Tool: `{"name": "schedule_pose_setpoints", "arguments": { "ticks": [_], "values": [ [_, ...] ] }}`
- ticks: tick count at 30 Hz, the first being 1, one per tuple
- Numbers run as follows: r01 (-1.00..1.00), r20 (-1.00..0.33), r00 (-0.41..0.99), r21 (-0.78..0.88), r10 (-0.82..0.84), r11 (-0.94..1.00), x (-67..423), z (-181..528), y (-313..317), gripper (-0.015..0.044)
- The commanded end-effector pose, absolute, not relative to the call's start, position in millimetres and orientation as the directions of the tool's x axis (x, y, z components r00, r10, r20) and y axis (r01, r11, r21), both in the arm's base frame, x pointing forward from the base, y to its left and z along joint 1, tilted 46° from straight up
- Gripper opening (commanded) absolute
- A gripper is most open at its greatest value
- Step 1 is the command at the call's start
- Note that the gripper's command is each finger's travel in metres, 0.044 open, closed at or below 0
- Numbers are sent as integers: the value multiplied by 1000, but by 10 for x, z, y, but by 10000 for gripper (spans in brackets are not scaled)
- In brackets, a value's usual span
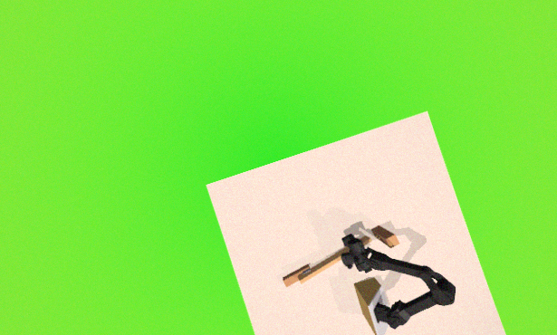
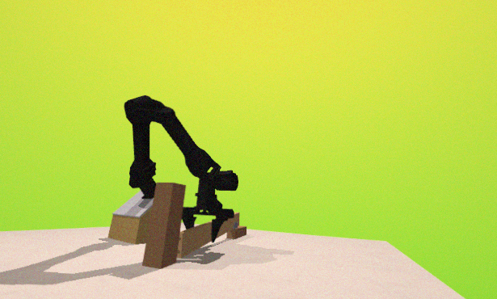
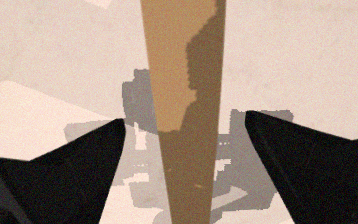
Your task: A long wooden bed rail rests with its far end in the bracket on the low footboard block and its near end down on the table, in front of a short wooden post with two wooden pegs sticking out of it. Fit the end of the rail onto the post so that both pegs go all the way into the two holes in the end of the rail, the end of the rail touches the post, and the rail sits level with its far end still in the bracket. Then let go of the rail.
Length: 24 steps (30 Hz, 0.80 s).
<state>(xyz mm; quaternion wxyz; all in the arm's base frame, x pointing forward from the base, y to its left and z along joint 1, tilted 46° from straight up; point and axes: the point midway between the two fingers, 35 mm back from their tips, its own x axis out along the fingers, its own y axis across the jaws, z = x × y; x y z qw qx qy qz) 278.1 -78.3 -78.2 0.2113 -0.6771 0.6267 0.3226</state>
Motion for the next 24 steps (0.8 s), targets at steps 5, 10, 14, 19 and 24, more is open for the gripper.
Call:
{"name": "schedule_pose_setpoints", "arguments": {
  "ticks": [5,10,14,19,24],
  "values": [
    [-984,-699,4,124,-715,-127,2764,-788,-794,177],
    [-984,-699,4,124,-715,-127,2764,-788,-794,46],
    [-984,-699,4,124,-715,-127,2764,-788,-794,20],
    [-984,-699,4,124,-715,-127,2764,-788,-794,0],
    [-984,-699,4,124,-715,-127,2764,-788,-794,0]
  ]
}}
